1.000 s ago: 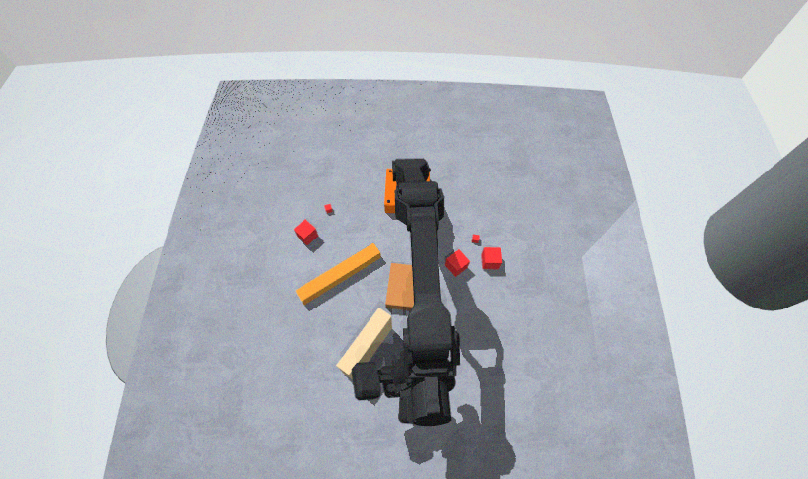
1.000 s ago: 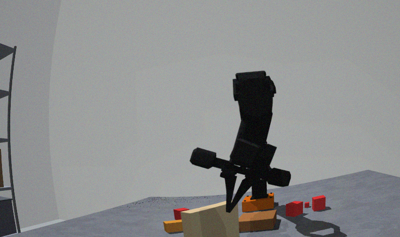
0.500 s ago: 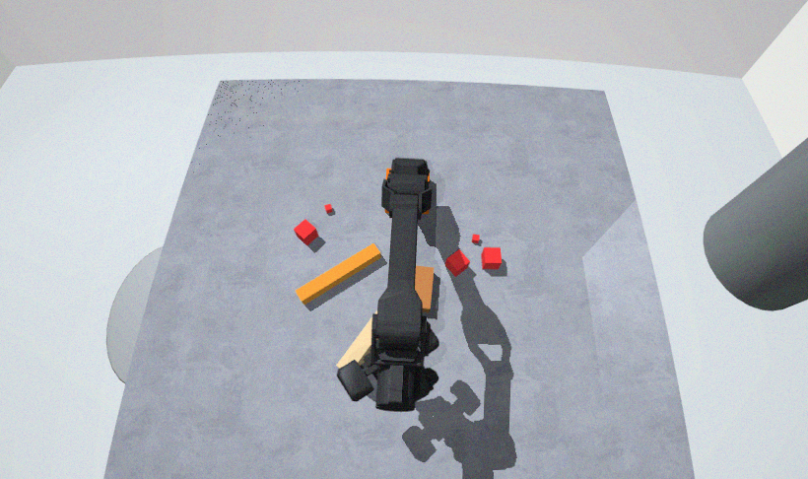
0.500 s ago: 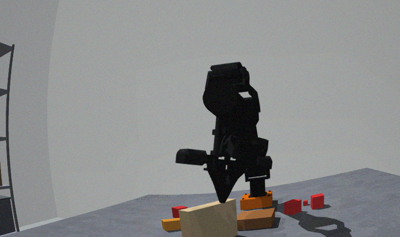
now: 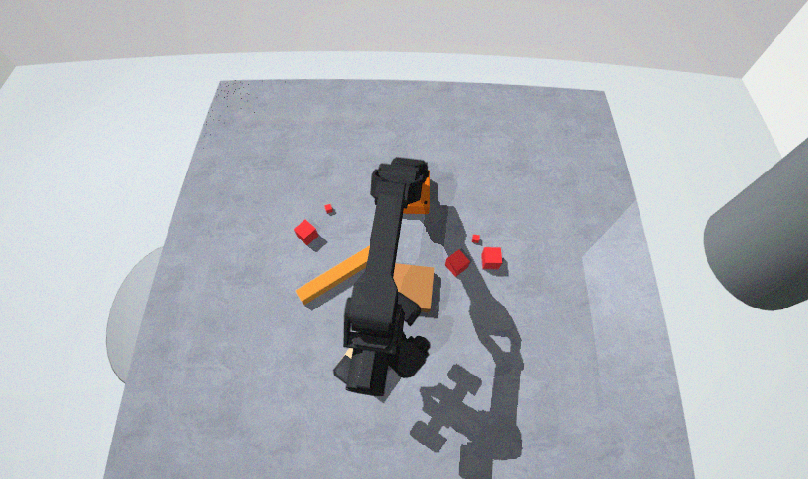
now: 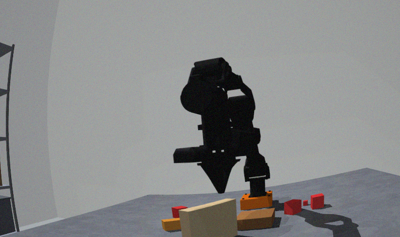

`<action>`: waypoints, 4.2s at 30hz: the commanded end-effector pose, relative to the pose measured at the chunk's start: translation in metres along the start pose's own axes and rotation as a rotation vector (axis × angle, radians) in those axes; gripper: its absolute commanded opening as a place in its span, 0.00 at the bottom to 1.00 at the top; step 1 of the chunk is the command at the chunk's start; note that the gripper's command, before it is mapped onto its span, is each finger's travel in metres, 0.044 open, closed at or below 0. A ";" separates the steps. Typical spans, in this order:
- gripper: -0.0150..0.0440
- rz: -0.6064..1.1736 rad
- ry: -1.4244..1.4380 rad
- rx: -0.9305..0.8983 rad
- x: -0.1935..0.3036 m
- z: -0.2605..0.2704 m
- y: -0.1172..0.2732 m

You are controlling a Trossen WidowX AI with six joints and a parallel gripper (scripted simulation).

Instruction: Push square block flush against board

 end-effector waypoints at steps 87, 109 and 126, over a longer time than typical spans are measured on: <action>0.25 -0.009 0.022 -0.004 0.015 0.001 -0.044; 0.25 -0.005 0.018 -0.011 0.015 0.000 0.001; 0.25 -0.005 0.018 -0.011 0.015 0.000 0.001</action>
Point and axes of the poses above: the point midway between the two fingers, 35 mm back from their tips, its own y axis back along the fingers, its own z axis across the jaws, x = y × z, the point moved 3 cm from there along y, back along the fingers, and after that the axes turned 4 degrees about y, right-handed, at the moved point
